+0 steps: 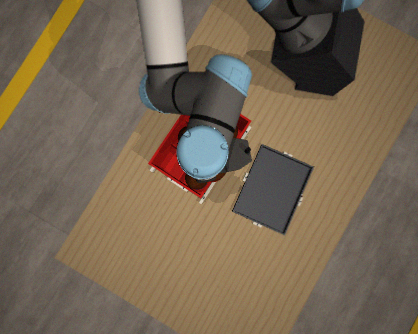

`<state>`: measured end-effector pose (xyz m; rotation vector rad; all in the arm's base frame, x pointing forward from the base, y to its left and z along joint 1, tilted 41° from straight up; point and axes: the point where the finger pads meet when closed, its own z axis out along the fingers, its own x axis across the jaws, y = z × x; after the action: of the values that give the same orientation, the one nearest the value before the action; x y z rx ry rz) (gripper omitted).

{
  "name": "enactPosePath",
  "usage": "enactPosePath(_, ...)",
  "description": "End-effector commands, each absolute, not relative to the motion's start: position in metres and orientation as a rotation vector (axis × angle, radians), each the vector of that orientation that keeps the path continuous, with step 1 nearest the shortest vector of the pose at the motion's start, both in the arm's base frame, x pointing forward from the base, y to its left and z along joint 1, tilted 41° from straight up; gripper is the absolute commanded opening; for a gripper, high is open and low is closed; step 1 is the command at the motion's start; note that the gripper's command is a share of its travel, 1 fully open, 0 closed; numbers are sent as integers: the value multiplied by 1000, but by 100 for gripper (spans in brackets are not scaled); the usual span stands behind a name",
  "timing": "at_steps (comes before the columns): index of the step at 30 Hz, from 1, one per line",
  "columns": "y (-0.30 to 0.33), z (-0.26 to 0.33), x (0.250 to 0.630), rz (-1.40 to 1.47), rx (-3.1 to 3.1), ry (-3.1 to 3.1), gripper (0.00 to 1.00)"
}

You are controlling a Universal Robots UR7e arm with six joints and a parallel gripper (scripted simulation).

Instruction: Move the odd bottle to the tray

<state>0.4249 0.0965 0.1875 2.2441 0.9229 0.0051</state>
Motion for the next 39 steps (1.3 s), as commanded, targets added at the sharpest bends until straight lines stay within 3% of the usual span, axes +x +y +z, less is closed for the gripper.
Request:
enactPosePath(1, 104, 181, 423, 7, 2244, 922, 0)
enactPosePath(39, 167, 124, 404, 7, 2244, 922, 0)
